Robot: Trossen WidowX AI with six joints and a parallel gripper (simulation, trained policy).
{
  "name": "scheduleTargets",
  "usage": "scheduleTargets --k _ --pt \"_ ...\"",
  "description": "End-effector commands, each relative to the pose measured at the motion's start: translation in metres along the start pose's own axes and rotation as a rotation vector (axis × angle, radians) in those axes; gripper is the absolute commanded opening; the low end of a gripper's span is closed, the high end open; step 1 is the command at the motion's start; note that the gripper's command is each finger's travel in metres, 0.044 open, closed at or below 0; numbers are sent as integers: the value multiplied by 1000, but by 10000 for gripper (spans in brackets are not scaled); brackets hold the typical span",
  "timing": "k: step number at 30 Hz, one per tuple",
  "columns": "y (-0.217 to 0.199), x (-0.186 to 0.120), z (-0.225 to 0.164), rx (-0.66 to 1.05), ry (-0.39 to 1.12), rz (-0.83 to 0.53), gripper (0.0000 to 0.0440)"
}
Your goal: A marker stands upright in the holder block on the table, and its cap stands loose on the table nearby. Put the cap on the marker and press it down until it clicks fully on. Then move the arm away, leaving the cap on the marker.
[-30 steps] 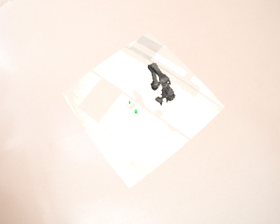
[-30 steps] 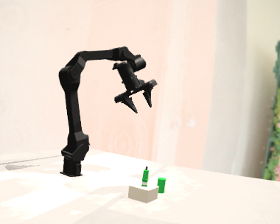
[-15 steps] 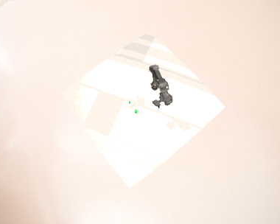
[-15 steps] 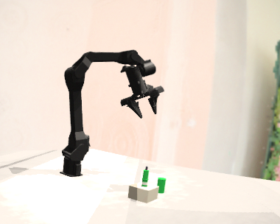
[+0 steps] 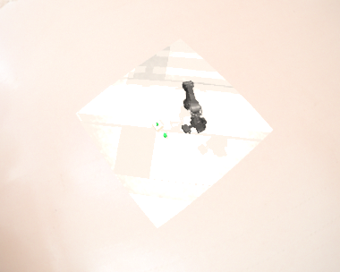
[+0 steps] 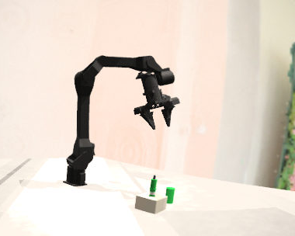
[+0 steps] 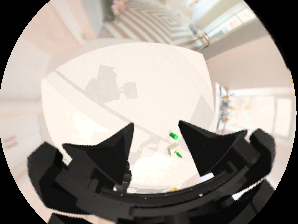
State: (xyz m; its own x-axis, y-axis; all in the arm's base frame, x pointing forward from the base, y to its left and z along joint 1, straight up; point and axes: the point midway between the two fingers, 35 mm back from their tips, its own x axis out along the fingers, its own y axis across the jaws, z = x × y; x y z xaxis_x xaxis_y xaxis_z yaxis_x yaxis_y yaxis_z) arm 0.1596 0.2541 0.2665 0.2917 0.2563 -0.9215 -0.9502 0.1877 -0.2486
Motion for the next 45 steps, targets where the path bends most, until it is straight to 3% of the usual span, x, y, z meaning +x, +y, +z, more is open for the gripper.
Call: scheduleTargets --k 1,45 --pt "-5 7 0 33 21 17 333" --pt "-83 64 -38 340 190 136 333"
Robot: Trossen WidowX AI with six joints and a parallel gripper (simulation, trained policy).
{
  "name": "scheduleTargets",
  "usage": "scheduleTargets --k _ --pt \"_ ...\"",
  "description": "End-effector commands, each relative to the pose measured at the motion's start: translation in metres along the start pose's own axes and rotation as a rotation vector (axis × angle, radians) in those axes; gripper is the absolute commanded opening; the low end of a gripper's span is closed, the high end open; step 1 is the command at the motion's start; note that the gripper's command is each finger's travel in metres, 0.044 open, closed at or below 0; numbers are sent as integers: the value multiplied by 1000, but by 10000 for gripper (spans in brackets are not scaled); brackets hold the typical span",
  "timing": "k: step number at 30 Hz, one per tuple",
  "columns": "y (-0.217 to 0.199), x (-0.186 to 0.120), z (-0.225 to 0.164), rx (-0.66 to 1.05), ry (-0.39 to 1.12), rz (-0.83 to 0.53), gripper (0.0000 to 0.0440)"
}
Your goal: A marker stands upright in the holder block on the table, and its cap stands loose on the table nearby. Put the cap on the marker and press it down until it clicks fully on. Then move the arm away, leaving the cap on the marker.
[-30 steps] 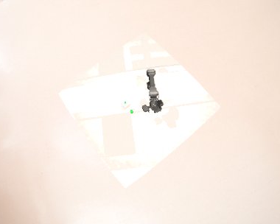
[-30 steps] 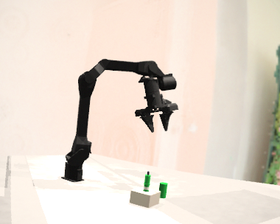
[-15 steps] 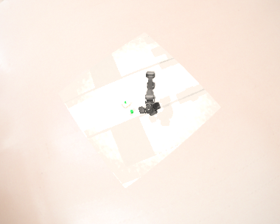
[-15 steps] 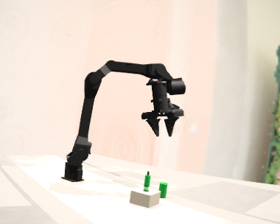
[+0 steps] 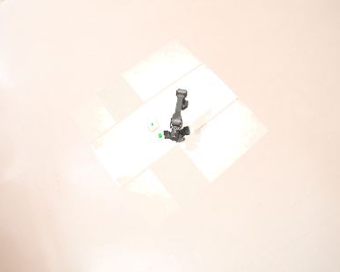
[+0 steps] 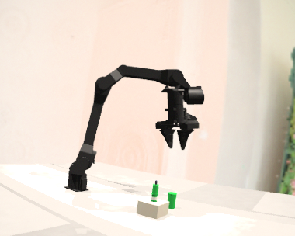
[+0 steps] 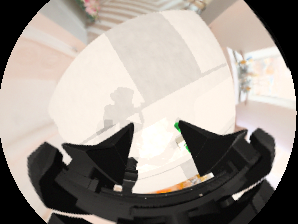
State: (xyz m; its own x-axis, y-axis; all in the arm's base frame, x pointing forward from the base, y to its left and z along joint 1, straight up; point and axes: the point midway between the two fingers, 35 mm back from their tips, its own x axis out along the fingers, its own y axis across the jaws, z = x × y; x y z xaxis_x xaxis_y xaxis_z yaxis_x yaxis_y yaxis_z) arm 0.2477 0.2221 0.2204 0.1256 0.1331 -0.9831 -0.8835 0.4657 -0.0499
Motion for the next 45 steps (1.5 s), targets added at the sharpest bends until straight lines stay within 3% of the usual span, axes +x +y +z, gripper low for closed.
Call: scheduleTargets --k 1,45 --pt "-9 5 -2 18 17 12 333" --pt "-112 52 -55 189 169 74 324"
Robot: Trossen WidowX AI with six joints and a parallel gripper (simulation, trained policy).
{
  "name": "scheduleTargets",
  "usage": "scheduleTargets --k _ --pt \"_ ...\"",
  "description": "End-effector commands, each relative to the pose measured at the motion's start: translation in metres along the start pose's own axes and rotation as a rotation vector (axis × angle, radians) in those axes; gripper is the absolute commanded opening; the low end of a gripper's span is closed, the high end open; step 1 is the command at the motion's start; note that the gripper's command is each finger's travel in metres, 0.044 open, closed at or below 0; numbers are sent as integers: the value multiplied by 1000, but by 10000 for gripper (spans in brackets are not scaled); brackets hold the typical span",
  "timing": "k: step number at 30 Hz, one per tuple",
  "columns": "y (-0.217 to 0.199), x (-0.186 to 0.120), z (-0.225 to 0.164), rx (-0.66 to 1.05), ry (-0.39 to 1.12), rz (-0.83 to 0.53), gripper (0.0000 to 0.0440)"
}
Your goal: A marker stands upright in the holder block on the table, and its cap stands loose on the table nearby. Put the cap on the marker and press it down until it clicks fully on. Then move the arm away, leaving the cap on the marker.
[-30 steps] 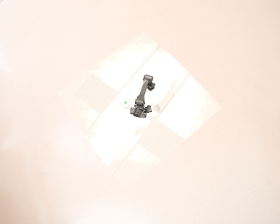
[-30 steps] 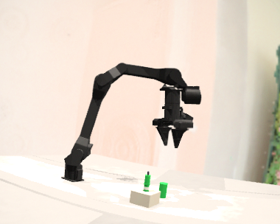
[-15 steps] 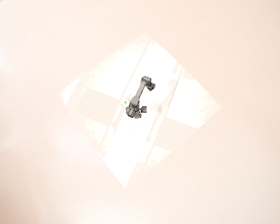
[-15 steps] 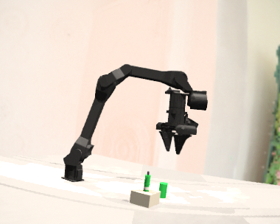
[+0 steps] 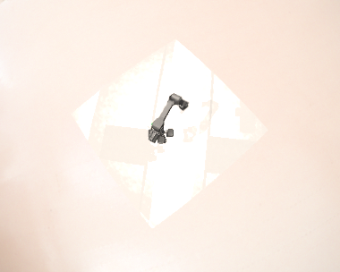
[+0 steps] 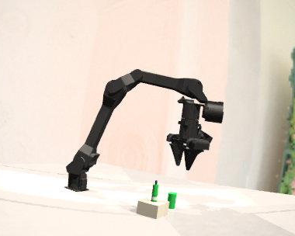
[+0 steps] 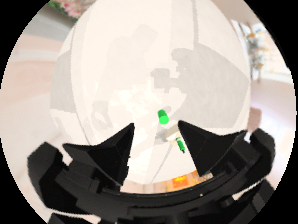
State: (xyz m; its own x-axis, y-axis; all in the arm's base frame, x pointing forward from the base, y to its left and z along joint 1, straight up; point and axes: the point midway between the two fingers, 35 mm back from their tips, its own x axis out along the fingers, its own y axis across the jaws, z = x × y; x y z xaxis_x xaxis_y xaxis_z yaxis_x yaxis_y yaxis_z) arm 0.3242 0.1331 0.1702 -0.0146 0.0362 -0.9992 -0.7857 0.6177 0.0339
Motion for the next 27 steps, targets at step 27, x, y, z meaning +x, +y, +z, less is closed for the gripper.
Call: scheduleTargets --k 27 --pt "-32 56 -25 -20 108 92 310"
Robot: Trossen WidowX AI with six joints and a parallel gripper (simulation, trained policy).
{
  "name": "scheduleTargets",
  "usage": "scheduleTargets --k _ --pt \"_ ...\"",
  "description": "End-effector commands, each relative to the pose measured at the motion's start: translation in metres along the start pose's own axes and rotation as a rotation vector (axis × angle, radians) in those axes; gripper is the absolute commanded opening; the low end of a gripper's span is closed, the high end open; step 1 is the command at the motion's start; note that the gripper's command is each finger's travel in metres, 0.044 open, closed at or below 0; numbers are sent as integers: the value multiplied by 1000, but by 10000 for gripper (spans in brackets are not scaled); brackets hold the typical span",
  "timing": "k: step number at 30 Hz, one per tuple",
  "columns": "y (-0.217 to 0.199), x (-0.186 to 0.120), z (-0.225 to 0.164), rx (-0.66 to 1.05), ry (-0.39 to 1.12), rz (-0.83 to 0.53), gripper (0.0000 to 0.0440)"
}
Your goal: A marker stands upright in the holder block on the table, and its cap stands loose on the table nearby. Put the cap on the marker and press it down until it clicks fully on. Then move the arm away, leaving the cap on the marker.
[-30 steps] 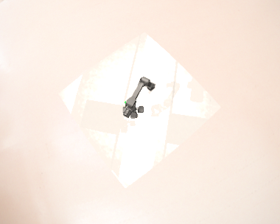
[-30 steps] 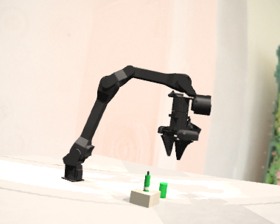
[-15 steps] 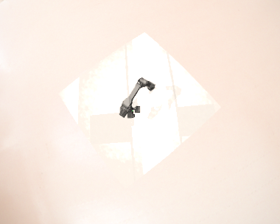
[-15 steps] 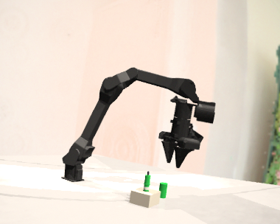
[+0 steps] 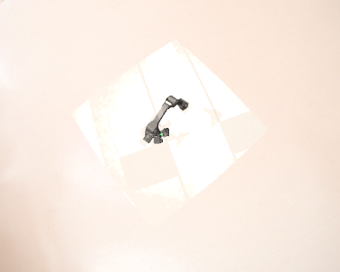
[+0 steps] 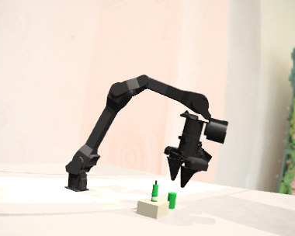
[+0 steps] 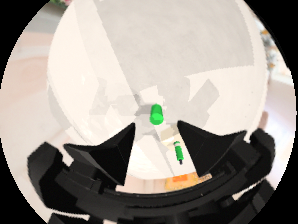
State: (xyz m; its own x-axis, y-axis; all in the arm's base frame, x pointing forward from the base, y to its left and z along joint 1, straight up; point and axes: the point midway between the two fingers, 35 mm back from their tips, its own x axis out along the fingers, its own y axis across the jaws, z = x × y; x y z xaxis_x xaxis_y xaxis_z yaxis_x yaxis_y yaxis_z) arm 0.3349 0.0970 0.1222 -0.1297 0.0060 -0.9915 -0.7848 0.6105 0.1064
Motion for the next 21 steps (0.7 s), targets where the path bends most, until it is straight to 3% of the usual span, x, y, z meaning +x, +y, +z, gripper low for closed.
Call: scheduleTargets --k 1,21 --pt "0 12 -2 -17 17 23 309" --pt "-2 60 -7 -126 53 45 267"
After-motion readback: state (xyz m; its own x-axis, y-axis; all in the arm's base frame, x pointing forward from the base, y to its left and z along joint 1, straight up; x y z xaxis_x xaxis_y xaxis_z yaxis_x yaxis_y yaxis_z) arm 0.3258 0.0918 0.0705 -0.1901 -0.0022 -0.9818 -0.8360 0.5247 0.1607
